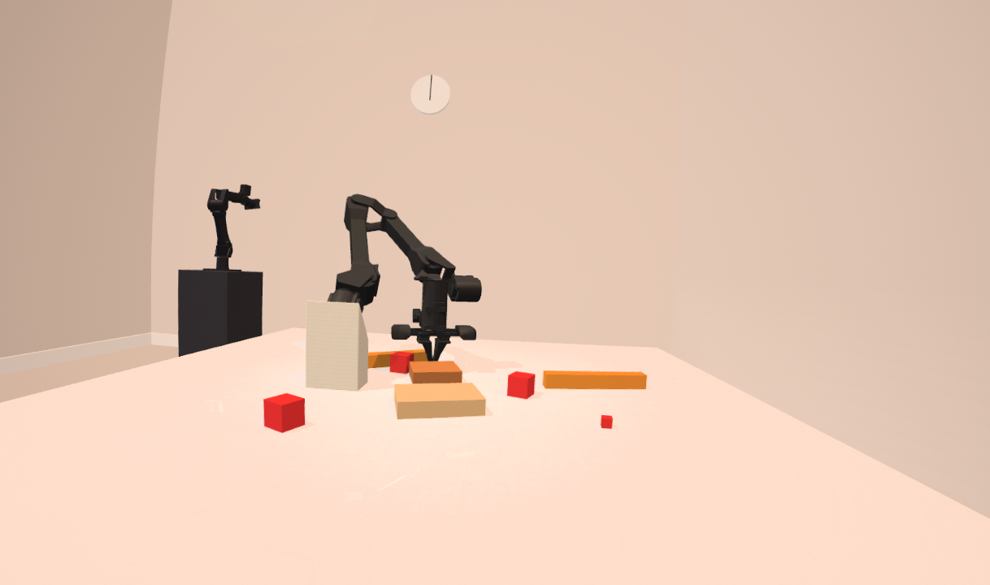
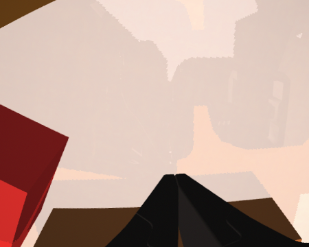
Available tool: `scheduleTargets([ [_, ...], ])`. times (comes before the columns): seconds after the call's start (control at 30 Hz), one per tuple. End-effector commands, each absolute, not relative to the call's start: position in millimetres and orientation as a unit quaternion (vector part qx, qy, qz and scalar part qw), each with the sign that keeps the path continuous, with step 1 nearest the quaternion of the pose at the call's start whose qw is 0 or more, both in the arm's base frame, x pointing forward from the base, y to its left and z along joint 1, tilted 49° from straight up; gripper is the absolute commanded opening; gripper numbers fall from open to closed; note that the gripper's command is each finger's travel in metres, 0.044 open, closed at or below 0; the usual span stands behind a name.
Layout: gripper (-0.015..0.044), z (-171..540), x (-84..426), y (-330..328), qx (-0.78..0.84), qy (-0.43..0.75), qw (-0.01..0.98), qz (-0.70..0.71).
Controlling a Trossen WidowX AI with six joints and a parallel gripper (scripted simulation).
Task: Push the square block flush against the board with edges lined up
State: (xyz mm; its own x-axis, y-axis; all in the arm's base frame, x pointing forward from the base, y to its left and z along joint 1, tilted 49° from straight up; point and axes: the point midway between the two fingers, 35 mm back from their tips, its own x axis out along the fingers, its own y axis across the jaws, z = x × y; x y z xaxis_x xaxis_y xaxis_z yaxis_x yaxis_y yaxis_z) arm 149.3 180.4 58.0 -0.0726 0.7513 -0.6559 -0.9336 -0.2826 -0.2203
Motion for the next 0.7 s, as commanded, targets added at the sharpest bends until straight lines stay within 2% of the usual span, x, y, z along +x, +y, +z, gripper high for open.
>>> scheduleTargets([
  [0.0,0.0,54.6,150.3,178.5,-0.352,0.133,0.583,0.72],
  [0.67,0.0,44.7,156.4,171.0,-0.353,0.134,0.582,0.72],
])
